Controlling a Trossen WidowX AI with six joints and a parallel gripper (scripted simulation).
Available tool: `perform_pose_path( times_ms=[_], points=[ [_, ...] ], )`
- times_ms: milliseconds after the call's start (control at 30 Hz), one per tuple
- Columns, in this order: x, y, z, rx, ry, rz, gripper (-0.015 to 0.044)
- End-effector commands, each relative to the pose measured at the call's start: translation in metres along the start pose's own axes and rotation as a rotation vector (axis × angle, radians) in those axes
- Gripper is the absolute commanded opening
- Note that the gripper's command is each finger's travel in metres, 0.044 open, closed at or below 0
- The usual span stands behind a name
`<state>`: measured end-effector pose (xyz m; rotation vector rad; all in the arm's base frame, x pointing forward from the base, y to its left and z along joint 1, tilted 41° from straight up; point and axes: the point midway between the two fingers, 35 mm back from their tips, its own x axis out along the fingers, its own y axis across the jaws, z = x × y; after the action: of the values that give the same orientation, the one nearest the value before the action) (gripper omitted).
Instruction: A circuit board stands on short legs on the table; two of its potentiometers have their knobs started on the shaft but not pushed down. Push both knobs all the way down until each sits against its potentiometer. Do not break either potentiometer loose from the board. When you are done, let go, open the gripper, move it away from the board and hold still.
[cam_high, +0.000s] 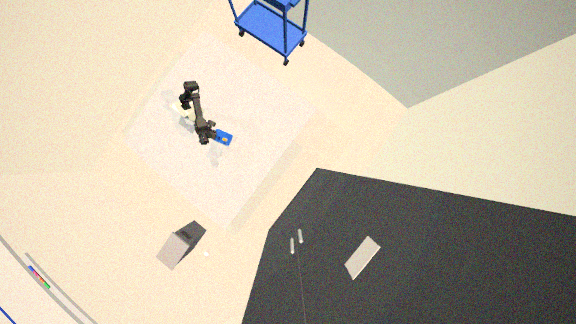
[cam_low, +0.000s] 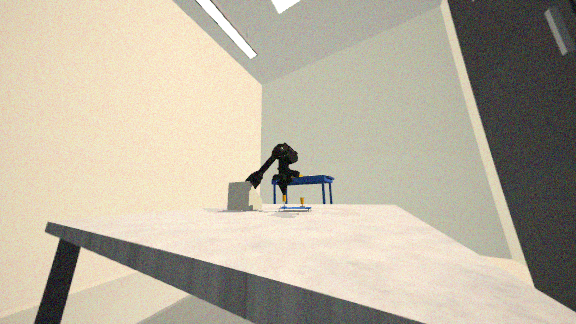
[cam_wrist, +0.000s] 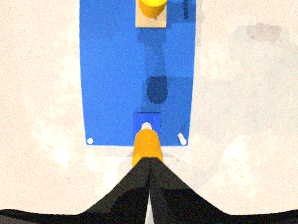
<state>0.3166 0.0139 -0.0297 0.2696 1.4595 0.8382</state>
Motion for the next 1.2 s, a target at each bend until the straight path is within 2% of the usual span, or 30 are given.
perform_pose_path(
  times_ms=[0,1167],
  points=[
    [0.004,0.001,0.0,-0.003,0.003,0.003,0.0],
    [0.02,0.001,0.0,-0.003,0.003,0.003,0.0]
  ],
)
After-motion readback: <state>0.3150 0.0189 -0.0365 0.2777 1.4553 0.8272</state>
